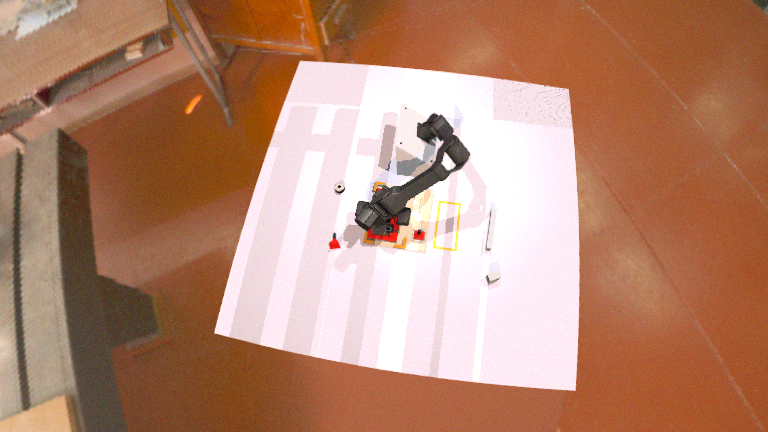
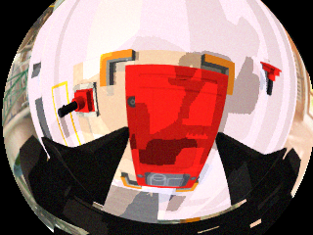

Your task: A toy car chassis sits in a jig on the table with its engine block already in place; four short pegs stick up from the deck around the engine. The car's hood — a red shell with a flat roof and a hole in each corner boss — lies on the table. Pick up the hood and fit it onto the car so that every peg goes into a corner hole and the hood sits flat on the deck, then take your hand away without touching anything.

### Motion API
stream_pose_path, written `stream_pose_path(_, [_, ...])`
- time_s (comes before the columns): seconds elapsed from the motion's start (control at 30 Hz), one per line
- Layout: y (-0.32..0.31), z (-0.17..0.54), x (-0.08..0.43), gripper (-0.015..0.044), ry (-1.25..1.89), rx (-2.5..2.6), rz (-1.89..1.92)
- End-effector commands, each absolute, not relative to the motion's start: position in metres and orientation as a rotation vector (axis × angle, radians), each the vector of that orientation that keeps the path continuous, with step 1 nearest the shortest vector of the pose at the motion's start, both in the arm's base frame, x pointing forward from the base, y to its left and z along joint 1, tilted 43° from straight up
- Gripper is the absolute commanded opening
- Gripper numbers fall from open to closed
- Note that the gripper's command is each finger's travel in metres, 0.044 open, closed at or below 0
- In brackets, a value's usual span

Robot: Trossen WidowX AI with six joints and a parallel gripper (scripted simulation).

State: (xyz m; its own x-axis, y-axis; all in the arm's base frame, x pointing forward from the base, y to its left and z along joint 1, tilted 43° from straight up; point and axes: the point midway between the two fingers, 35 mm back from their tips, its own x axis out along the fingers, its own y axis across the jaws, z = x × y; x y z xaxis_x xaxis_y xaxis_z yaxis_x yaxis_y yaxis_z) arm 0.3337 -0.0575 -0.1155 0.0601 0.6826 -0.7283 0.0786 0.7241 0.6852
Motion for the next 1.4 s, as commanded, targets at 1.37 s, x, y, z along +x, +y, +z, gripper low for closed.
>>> stream_pose_path(1.37, [-0.106,-0.066,0.332,0.044,1.457,0.649,0.509])
